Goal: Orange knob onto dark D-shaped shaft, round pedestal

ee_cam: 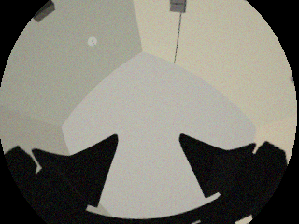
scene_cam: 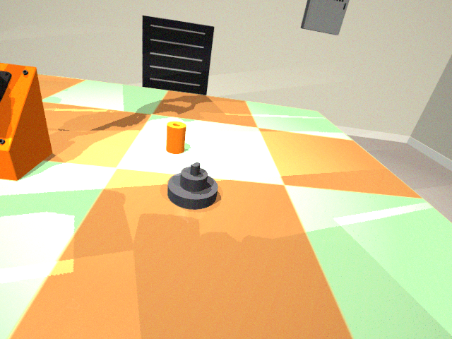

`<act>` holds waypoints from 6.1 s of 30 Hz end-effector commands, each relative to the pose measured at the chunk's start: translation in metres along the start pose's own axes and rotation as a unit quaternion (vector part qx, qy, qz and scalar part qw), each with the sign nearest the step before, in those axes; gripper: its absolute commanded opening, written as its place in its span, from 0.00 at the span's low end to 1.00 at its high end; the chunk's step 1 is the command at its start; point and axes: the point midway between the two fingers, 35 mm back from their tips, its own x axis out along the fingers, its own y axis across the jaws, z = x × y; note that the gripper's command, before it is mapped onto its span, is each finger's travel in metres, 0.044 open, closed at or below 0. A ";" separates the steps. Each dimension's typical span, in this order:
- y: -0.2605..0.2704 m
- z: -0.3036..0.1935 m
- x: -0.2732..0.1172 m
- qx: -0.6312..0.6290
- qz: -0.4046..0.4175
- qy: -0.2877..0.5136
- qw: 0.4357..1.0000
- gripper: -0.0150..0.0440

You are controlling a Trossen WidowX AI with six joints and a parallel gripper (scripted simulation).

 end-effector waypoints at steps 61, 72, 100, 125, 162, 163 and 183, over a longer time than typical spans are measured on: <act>0.465 -0.241 -0.424 0.713 -0.040 0.610 0.344 1.00; 0.551 -0.128 -0.423 0.775 0.006 0.614 0.150 1.00; 0.577 0.241 -0.351 0.727 0.307 0.578 -0.207 1.00; 0.315 0.507 -0.364 0.450 0.696 0.500 -0.251 1.00; 0.215 0.560 -0.468 0.322 0.829 0.454 -0.060 1.00; 0.215 0.561 -0.469 0.322 0.829 0.454 -0.060 1.00; 0.222 0.582 -0.494 0.323 0.829 0.454 -0.060 1.00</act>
